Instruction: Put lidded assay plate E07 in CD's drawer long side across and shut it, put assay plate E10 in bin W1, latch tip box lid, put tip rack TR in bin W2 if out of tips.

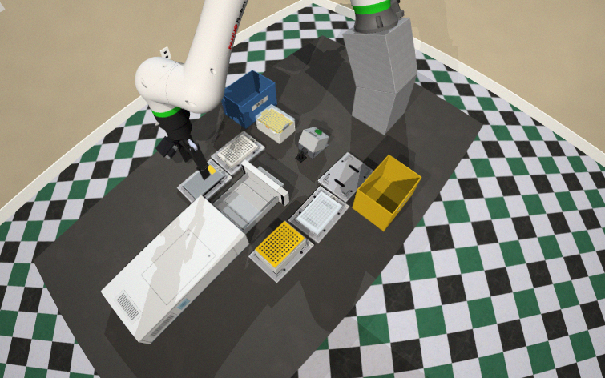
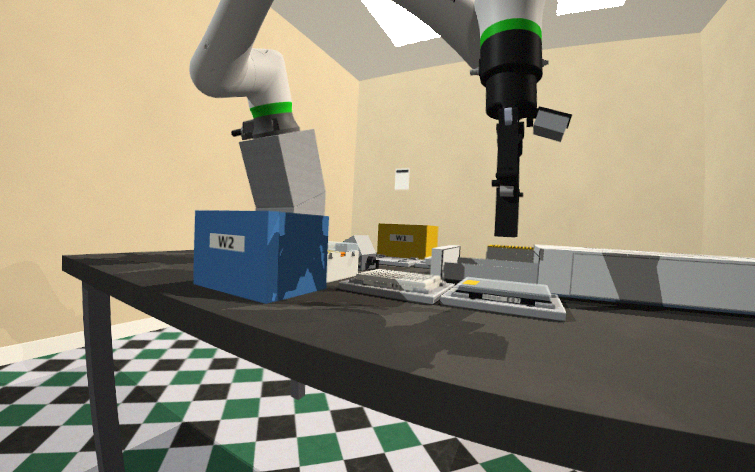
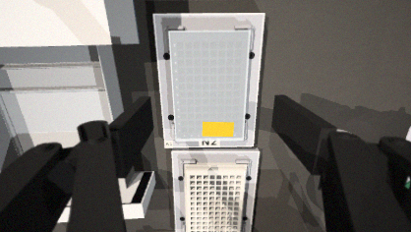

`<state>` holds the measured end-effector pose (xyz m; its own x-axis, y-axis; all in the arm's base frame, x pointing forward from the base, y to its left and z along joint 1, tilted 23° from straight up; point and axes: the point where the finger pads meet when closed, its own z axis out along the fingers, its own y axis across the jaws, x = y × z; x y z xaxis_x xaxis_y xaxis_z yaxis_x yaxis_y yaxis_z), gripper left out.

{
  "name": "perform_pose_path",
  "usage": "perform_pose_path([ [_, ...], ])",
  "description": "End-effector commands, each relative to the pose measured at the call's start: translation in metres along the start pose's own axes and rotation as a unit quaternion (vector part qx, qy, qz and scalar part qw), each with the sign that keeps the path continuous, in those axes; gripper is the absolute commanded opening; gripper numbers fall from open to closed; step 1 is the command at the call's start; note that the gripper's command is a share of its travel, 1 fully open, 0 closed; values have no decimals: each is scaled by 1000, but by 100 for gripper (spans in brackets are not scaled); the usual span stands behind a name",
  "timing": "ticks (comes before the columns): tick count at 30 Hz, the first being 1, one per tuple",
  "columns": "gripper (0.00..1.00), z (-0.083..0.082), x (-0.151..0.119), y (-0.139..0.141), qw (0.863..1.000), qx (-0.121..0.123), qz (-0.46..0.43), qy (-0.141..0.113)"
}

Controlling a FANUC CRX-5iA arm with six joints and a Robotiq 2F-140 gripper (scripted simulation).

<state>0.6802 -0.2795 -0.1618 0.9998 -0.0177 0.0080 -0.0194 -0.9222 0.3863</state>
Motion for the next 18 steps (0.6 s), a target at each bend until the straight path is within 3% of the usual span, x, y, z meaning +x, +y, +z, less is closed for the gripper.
perform_pose_path([
  [1, 70, 4, 1, 0, 1000, 0, 0, 1],
  [18, 70, 24, 1, 0, 1000, 0, 0, 1],
])
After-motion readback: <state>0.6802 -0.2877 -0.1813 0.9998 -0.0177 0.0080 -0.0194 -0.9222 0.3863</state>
